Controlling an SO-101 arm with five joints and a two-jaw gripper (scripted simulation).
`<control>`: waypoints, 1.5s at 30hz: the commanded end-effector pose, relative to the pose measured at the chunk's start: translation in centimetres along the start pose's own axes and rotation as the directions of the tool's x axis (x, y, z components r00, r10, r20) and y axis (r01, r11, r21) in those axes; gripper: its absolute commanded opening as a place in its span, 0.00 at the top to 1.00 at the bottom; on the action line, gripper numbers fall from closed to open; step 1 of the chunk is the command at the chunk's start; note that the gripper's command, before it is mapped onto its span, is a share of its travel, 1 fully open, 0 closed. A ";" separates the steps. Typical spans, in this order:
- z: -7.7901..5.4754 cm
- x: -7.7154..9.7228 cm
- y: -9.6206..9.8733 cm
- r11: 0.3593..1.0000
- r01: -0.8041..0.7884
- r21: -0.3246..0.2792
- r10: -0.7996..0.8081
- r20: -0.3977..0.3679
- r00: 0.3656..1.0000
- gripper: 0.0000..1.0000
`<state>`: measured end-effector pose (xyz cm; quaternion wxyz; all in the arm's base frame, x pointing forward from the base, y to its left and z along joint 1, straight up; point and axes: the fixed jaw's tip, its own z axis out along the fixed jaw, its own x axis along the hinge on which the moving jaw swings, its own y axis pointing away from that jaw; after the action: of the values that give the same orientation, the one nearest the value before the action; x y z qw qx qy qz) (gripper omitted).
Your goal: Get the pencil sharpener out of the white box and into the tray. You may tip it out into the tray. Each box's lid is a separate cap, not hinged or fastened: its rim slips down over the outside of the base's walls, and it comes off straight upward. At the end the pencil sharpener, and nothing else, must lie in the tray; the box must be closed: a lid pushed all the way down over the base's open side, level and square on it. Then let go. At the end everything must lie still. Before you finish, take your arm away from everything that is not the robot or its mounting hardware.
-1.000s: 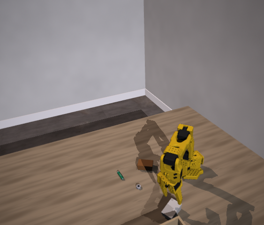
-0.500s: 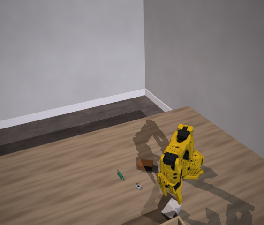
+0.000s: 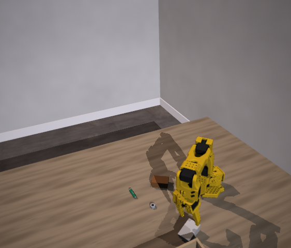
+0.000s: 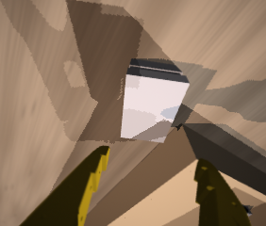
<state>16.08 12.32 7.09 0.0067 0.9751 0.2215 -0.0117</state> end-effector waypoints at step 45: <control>0.8 0.2 0.2 1.000 -0.002 0.008 0.002 -0.026 1.000 0.70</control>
<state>15.89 12.15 6.03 0.0103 0.9749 0.2215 -0.0187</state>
